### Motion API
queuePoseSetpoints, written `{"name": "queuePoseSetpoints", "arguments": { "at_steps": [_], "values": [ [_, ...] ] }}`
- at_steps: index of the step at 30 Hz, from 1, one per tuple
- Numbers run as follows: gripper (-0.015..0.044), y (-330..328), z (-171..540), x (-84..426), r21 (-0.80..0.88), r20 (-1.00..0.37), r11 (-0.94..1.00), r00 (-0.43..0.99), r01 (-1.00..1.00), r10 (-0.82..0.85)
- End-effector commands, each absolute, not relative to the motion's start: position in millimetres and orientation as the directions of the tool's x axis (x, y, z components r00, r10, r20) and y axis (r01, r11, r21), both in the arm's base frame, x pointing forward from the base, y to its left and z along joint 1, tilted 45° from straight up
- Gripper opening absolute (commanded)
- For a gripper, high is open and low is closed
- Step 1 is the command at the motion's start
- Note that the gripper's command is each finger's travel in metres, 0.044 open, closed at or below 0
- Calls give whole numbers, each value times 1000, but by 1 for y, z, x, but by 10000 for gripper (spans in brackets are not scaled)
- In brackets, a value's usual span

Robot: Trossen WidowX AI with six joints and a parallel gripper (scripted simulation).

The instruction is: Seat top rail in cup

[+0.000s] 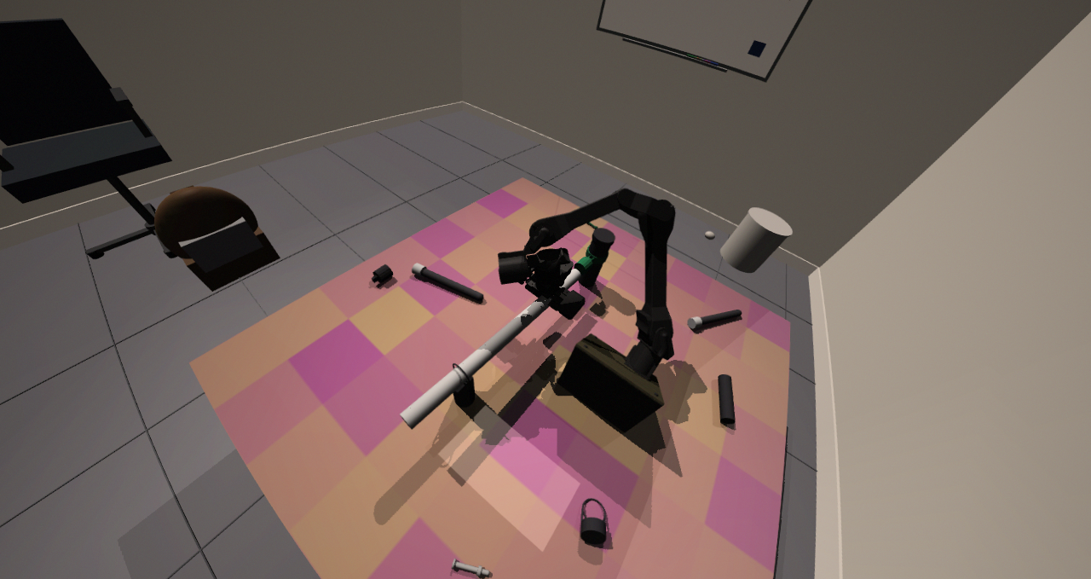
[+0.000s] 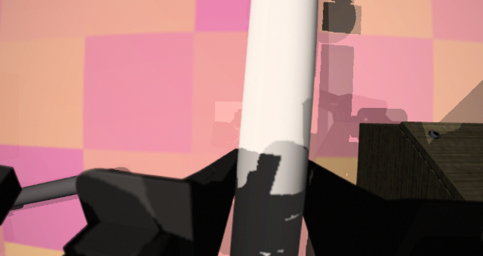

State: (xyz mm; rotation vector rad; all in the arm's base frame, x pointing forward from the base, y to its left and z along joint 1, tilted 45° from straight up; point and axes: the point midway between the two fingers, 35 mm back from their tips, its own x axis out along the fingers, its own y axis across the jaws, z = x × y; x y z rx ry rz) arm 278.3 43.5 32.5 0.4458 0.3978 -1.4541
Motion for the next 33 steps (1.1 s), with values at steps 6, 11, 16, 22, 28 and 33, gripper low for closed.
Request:
{"name": "queuePoseSetpoints", "arguments": {
  "at_steps": [6, 11, 16, 22, 28, 33],
  "values": [
    [0, 45, 34, 279, 48, -517, 66, 81, 997, -852],
    [0, 46, 36, 280, 48, -517, 66, 81, 997, -852],
    [0, 47, 37, 280, 48, -517, 66, 81, 997, -852],
    [0, 48, 38, 281, 48, -517, 66, 81, 997, -852],
    [0, 47, 40, 281, 47, -517, 65, 80, 997, -852],
    [0, 41, 45, 281, 45, -516, 64, 78, 997, -853]
  ]
}}
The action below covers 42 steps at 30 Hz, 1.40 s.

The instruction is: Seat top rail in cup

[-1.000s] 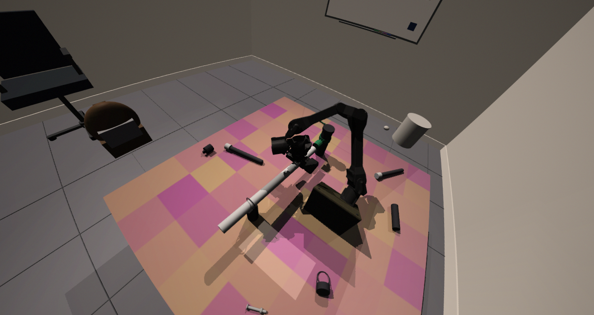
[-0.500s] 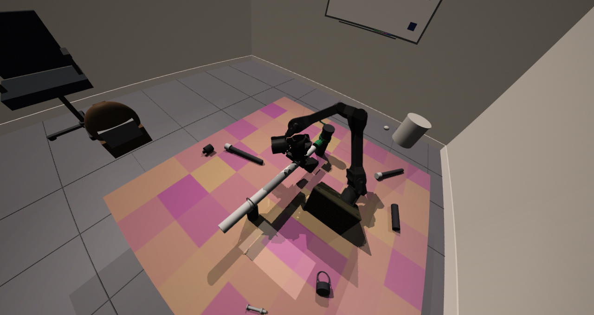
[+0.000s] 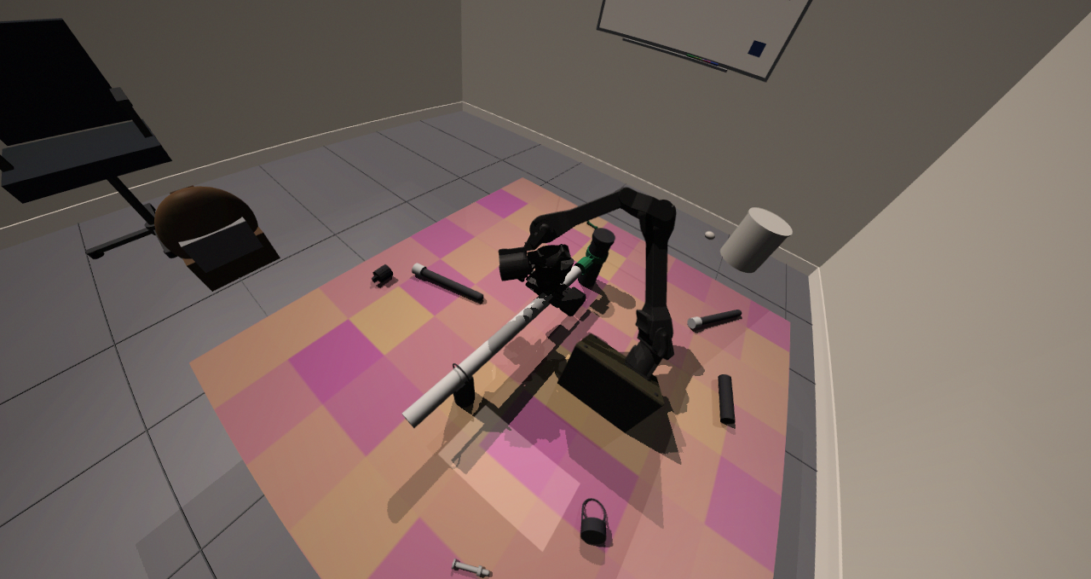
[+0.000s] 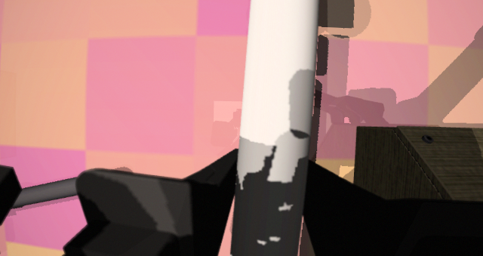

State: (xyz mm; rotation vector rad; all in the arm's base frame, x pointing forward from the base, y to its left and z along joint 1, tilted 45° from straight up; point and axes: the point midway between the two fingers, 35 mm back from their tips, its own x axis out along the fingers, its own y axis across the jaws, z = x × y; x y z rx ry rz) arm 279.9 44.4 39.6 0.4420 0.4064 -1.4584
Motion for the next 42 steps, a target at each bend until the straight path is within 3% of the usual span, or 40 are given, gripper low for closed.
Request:
{"name": "queuePoseSetpoints", "arguments": {
  "at_steps": [1, 42],
  "values": [
    [0, 39, 46, 281, 44, -516, 64, 78, 997, -853],
    [0, 30, 51, 279, 37, -516, 51, 63, 998, -854]
  ]
}}
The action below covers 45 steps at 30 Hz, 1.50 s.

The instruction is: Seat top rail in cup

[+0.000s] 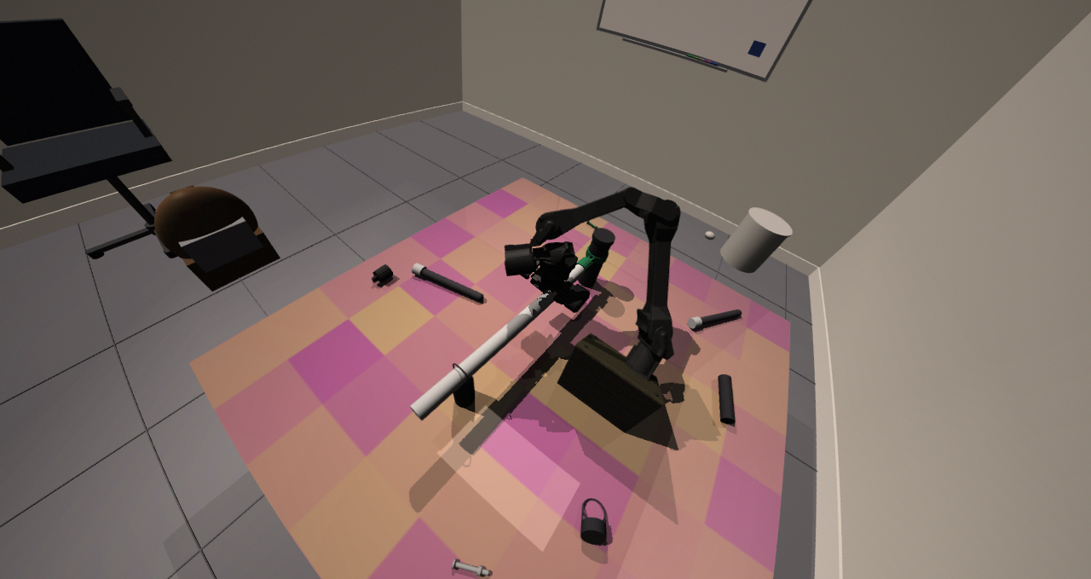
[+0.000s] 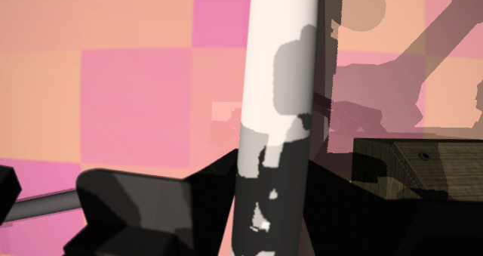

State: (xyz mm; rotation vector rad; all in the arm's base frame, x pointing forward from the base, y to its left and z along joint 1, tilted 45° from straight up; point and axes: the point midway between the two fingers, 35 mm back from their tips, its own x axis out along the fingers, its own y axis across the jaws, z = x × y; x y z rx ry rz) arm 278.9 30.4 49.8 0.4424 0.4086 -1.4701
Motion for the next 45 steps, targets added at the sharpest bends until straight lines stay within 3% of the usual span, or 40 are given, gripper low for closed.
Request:
{"name": "queuePoseSetpoints", "arguments": {
  "at_steps": [1, 45],
  "values": [
    [0, 30, 51, 279, 37, -517, 51, 62, 998, -854],
    [0, 22, 59, 279, 36, -519, 50, 61, 998, -853]
  ]
}}
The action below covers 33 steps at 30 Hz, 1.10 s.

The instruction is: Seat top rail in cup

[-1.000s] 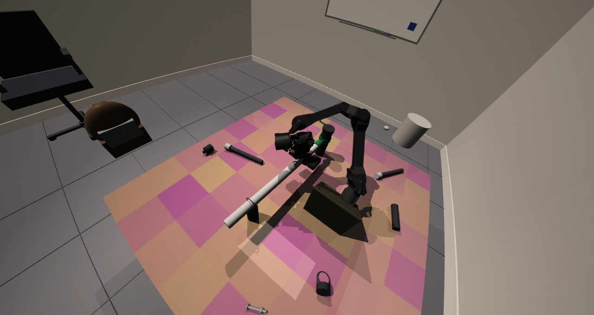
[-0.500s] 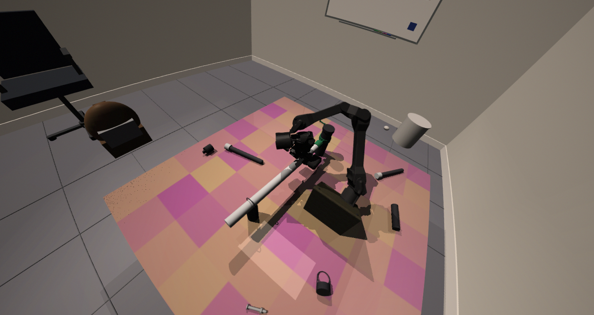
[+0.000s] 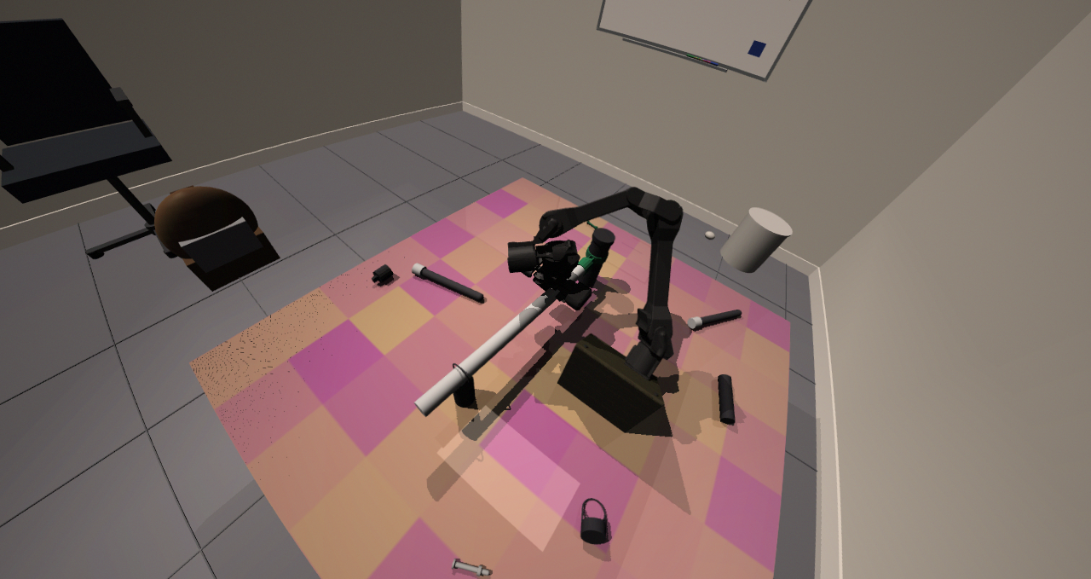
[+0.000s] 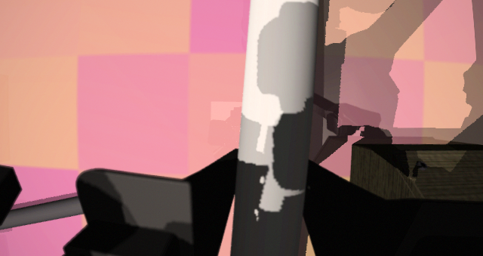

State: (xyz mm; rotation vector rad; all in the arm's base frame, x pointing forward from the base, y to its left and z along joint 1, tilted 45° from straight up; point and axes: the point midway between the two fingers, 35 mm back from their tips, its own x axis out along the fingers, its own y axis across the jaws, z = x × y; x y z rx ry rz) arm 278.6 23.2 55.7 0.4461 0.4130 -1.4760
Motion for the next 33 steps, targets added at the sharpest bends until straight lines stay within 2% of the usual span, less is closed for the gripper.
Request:
{"name": "queuePoseSetpoints", "arguments": {
  "at_steps": [1, 33],
  "values": [
    [0, 22, 59, 279, 36, -519, 50, 61, 998, -853],
    [0, 14, 67, 280, 36, -519, 50, 61, 998, -853]
  ]
}}
